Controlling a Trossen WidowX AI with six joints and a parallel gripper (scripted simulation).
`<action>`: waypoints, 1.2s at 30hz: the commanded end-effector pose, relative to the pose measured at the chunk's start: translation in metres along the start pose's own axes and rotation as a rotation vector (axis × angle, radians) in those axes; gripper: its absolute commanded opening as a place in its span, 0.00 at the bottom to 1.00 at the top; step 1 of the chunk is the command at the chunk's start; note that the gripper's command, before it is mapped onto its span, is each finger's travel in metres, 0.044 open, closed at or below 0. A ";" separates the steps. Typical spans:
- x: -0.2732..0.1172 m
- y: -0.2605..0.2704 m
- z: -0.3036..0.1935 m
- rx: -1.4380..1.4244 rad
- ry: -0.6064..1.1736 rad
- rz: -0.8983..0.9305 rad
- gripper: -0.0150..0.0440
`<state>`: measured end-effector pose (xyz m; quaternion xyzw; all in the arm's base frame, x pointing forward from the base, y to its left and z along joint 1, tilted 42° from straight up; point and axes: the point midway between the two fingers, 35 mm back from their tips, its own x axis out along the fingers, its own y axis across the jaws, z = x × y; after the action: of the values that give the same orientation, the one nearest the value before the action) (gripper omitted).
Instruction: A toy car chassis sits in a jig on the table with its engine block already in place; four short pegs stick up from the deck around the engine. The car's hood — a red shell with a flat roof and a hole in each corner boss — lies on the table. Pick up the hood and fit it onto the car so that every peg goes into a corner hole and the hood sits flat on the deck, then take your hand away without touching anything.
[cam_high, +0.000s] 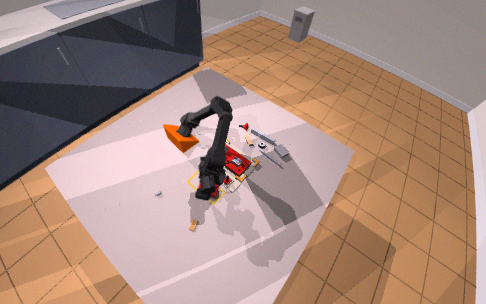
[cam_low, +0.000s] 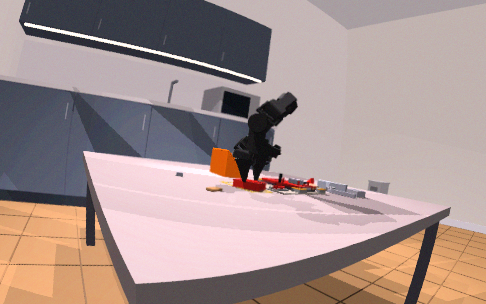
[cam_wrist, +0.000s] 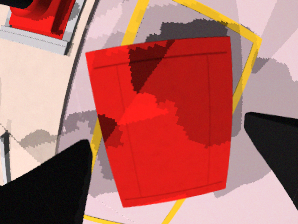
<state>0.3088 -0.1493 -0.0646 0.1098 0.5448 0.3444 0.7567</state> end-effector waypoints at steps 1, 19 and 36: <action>0.002 0.000 0.000 0.006 -0.004 0.002 1.00; 0.011 0.001 0.000 0.006 -0.004 0.003 1.00; 0.014 0.000 0.000 0.000 0.000 0.000 0.81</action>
<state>0.3109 -0.1400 -0.0750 0.1106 0.5447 0.3446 0.7565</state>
